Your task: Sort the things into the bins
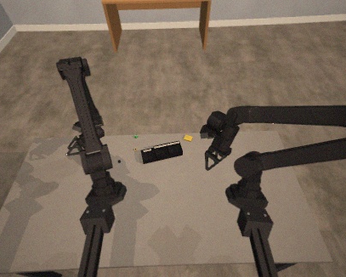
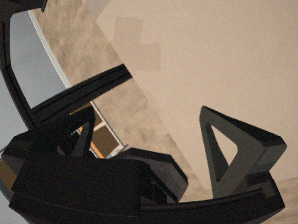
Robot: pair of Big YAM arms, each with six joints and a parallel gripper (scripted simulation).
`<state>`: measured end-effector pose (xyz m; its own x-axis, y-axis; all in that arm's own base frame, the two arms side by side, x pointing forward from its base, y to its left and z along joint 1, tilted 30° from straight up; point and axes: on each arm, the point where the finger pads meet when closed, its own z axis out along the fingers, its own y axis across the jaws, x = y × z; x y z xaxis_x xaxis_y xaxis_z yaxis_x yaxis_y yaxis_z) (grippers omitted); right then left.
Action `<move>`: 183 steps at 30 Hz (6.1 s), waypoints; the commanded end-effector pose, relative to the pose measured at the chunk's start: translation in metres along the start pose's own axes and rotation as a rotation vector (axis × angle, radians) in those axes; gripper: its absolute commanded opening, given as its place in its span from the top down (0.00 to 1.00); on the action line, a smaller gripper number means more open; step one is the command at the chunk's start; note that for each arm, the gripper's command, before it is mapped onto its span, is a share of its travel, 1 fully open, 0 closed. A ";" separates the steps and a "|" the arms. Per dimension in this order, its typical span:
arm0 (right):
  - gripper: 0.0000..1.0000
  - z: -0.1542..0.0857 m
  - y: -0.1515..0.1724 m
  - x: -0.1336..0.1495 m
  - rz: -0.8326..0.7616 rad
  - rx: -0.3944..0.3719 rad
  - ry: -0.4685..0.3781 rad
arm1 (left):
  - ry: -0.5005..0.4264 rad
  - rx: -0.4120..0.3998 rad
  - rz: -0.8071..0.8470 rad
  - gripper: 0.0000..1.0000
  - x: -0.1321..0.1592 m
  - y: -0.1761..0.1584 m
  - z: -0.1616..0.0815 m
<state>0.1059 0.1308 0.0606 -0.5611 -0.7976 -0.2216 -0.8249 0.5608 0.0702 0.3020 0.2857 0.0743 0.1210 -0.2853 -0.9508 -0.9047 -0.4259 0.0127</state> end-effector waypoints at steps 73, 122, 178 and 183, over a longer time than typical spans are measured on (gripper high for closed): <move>0.00 -0.036 -0.146 0.100 1.089 0.263 -0.101 | 0.000 0.001 -0.006 0.00 -0.002 0.000 -0.001; 0.00 -0.040 -0.152 0.118 1.198 0.289 -0.109 | 0.000 0.000 0.000 0.00 0.000 0.000 0.000; 0.00 -0.040 -0.152 0.118 1.198 0.289 -0.109 | 0.301 0.498 0.466 0.00 0.071 0.018 -0.155; 0.00 -0.040 -0.152 0.118 1.198 0.289 -0.109 | 0.340 0.612 0.572 0.00 0.089 0.030 -0.191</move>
<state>0.1599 -0.0543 0.0609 -0.9411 0.2542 -0.2228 0.2444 0.9671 0.0711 0.3564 0.1034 0.0433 -0.2952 -0.6235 -0.7239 -0.9528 0.2483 0.1748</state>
